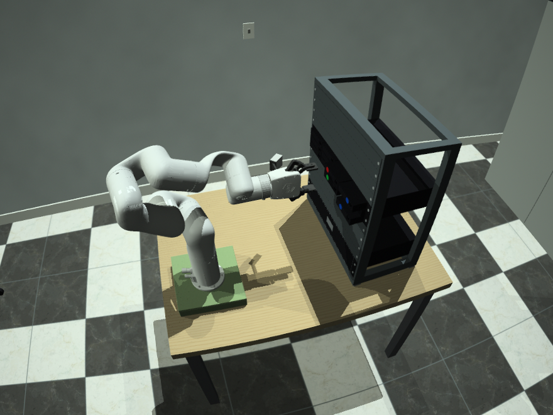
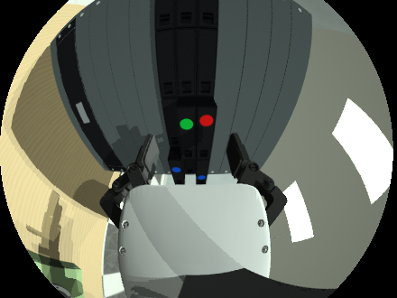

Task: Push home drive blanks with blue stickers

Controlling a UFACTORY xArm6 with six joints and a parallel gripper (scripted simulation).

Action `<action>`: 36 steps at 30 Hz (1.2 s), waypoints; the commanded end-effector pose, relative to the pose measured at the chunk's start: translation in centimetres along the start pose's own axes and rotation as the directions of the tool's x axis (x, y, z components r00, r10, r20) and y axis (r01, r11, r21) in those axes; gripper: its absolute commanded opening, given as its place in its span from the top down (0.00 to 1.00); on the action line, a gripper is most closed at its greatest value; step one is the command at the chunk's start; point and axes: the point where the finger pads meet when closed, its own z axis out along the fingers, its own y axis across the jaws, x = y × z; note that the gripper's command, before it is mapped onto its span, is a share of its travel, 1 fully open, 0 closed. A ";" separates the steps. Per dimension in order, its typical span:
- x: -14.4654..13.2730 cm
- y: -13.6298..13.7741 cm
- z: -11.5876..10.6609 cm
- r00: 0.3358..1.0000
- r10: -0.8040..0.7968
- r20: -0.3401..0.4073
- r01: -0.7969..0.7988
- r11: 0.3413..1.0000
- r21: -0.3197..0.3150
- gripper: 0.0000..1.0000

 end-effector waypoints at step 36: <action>-5.1 -0.3 0.0 1.000 0.001 0.000 -0.001 1.000 -0.003 0.00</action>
